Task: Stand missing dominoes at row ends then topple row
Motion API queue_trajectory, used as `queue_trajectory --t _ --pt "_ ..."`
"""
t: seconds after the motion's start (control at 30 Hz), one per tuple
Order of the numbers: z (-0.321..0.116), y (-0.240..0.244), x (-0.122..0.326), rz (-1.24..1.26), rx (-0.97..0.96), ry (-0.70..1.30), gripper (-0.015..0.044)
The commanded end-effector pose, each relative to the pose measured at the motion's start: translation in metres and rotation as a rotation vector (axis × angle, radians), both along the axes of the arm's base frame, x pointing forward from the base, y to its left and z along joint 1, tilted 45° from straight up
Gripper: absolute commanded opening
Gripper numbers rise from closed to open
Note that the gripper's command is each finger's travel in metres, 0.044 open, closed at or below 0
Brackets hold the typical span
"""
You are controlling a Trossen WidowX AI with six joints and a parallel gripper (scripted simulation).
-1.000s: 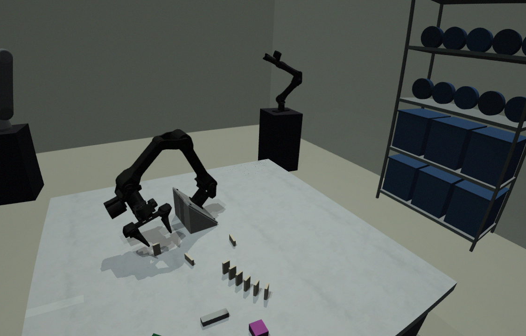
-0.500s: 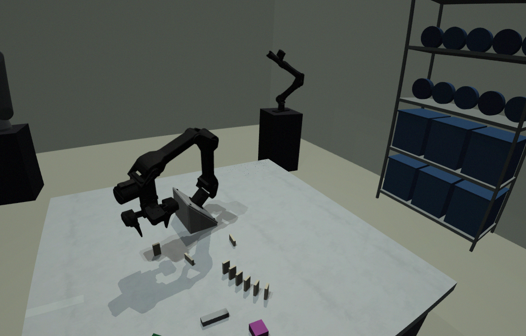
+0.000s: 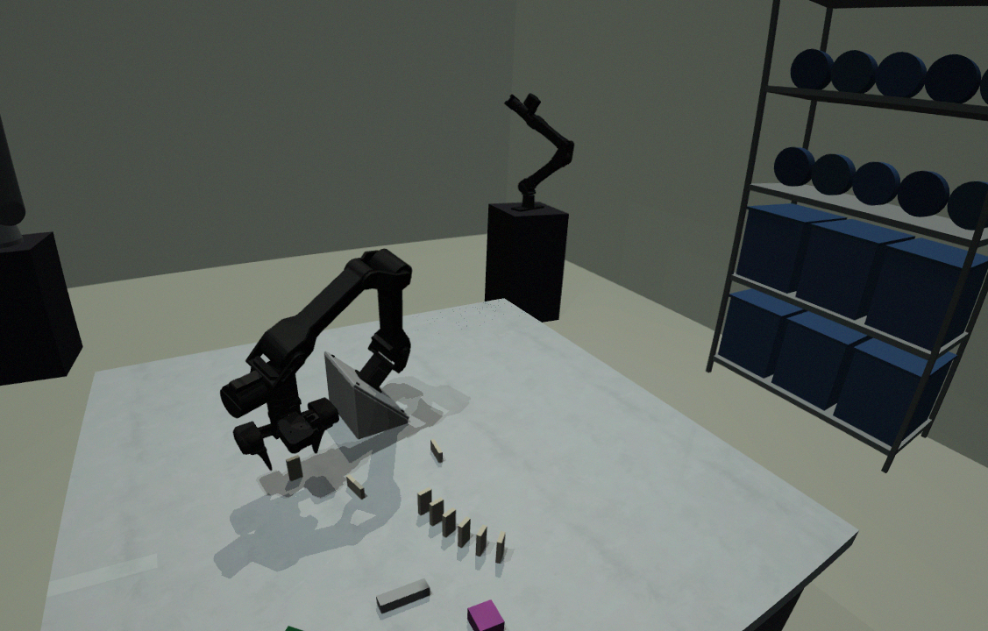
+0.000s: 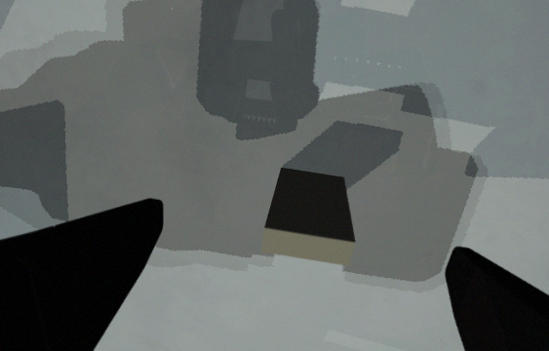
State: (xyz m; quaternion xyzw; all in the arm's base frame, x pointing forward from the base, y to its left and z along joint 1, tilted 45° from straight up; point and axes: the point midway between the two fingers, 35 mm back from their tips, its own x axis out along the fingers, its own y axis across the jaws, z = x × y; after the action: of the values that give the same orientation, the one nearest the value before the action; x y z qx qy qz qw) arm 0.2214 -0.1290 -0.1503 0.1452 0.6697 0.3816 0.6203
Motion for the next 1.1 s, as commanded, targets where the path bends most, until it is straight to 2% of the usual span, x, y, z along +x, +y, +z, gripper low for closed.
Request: queue_trajectory --t 0.0,0.37,0.8,1.07 --pt "-0.0044 0.0042 -0.0009 -0.007 -0.001 -0.002 0.0440" --pt "-0.0141 0.0137 -0.0037 -0.007 -0.001 -0.002 0.0440" --pt "-0.0141 0.0137 -0.0037 -0.007 -0.001 -0.002 0.0107" --pt "-0.0141 0.0137 -0.0037 -0.007 -0.001 -0.002 0.0107"
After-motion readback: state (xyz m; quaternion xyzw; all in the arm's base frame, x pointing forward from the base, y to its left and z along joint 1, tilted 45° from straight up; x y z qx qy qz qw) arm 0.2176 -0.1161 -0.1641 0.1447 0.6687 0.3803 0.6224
